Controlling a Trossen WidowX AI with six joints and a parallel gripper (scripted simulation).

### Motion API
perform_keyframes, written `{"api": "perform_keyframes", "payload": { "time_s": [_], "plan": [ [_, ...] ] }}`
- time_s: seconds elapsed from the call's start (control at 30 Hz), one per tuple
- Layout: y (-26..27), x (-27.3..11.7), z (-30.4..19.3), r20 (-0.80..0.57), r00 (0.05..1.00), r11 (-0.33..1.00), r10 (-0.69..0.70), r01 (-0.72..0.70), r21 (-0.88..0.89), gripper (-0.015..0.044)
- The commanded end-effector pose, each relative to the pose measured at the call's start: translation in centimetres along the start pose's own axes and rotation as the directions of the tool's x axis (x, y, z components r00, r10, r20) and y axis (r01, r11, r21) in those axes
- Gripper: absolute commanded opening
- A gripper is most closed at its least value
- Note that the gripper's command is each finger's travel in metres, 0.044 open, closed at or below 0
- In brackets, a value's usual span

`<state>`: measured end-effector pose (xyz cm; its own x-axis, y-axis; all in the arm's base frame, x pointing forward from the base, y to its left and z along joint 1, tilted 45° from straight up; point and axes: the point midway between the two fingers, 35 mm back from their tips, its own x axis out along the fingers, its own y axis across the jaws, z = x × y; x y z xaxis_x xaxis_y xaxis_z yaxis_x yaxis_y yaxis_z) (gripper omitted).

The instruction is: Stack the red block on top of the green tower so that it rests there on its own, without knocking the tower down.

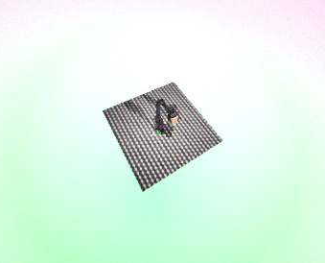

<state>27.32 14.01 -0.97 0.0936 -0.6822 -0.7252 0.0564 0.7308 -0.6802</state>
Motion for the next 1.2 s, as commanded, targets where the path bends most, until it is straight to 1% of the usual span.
{"api": "perform_keyframes", "payload": {
  "time_s": [0.0, 0.2, 1.17],
  "plan": [
    [0.0, 1.1, 0.0, 0.000, 1.000, 1.000, -0.005, 0.005, -0.008, 0.0000],
    [-0.1, 3.1, 0.0, 0.001, 1.000, 1.000, -0.005, 0.006, -0.008, 0.0000],
    [-0.1, 3.1, 0.0, 0.001, 1.000, 1.000, -0.006, 0.006, -0.008, 0.0000]
  ]
}}
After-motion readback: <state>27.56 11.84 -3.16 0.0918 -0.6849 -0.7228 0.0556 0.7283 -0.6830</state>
